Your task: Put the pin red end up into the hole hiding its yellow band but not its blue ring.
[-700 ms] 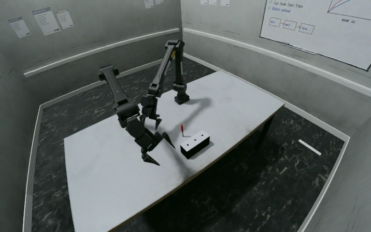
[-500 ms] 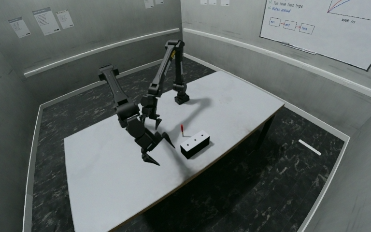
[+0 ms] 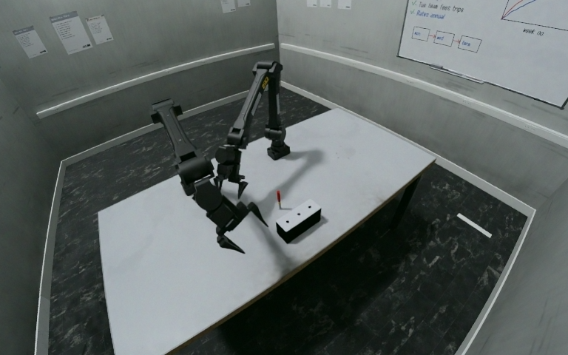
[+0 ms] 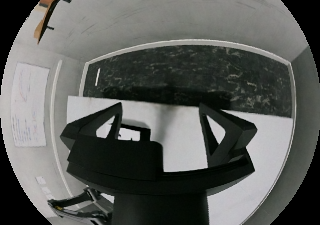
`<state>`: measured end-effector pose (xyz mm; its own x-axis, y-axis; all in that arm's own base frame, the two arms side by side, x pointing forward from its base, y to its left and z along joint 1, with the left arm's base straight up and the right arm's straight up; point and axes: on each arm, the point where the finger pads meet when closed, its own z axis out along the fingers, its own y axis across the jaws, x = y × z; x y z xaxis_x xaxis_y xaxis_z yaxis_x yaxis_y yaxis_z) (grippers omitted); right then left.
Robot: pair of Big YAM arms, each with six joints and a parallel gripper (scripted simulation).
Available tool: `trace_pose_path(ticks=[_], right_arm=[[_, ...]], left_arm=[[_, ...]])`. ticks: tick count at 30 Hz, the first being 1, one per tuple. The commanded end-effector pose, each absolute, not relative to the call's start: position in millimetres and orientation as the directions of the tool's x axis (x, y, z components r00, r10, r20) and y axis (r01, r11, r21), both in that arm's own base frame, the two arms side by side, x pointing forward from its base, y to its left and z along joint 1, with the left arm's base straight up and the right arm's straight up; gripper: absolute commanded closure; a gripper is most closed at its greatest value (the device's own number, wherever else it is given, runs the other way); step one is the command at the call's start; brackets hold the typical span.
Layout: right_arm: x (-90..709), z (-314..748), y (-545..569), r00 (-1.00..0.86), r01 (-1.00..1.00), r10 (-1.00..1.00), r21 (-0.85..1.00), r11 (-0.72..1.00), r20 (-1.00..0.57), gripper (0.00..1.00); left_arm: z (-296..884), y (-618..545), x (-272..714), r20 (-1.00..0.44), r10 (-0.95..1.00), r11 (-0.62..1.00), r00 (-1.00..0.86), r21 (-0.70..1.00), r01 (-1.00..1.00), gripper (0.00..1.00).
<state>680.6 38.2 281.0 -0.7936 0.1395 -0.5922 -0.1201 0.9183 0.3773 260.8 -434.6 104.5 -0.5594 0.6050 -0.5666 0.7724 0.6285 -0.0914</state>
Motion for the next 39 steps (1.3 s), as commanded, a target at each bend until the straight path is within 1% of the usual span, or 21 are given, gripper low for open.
trace_pose_path(ticks=[1, 5, 11, 13, 15, 17, 21, 26, 31, 34, 35, 39], right_arm=[[674.2, 271.9, 60.3, -0.792, -0.232, 0.012, 0.319, 0.919, -0.611, 0.0], [653.7, 241.0, 118.1, -0.739, -0.48, -0.266, 0.207, 0.852, -0.619, 0.0], [627.4, 221.3, 186.1, -0.581, -0.723, -0.526, 0.096, 0.685, -0.622, 0.0], [627.4, 221.3, 186.1, -0.581, -0.723, -0.526, 0.096, 0.685, -0.622, 0.0], [614.6, 210.6, 206.4, -0.505, -0.795, -0.607, 0.057, 0.604, -0.614, 0.0], [590.9, 189.7, 235.1, -0.406, -0.874, -0.695, 0.031, 0.485, -0.593, 0.0], [562.6, 175.6, 274.5, -0.261, -0.946, -0.772, -0.004, 0.323, -0.58, 0.0], [548.0, 171.3, 295.6, -0.203, -0.967, -0.79, -0.008, 0.254, -0.578, 0.0], [553.7, 184.8, 291.3, -0.228, -0.957, -0.773, -0.011, 0.29, -0.592, 0.0], [569.6, 226.7, 282.8, -0.252, -0.931, -0.722, -0.04, 0.362, -0.644, 0.0], [573.0, 233.7, 277.9, -0.276, -0.92, -0.702, -0.033, 0.392, -0.656, 0.0], [559.5, 218.3, 226.6, -0.483, -0.806, -0.598, 0.057, 0.59, -0.639, 0.0]], left_arm=[[115.9, -420.5, 274.0, -0.585, 0.618, 0.613, -0.525, -0.059, 0.788, 0.0], [116.5, -375.8, 303.1, -0.576, 0.644, 0.603, -0.504, -0.023, 0.798, 0.0], [125.8, -327.0, 334.3, -0.583, 0.648, 0.604, -0.49, 0.002, 0.797, 0.0], [125.8, -327.0, 334.3, -0.583, 0.648, 0.604, -0.49, 0.002, 0.797, 0.0], [126.1, -309.5, 341.1, -0.581, 0.657, 0.599, -0.481, 0.015, 0.801, 0.0], [125.8, -284.0, 349.0, -0.579, 0.659, 0.601, -0.48, 0.023, 0.799, 0.0], [131.9, -253.0, 360.8, -0.589, 0.644, 0.618, -0.488, 0.023, 0.786, 0.0], [137.1, -239.7, 367.3, -0.602, 0.619, 0.638, -0.504, 0.012, 0.77, 0.0], [130.6, -243.6, 365.6, -0.591, 0.623, 0.637, -0.513, 0.003, 0.771, 0.0], [130.9, -243.8, 366.0, -0.592, 0.622, 0.637, -0.512, 0.004, 0.771, 0.0], [130.9, -243.8, 366.0, -0.592, 0.622, 0.637, -0.512, 0.004, 0.771, 0.0], [130.9, -243.8, 366.0, -0.592, 0.622, 0.637, -0.512, 0.004, 0.771, 0.0]])
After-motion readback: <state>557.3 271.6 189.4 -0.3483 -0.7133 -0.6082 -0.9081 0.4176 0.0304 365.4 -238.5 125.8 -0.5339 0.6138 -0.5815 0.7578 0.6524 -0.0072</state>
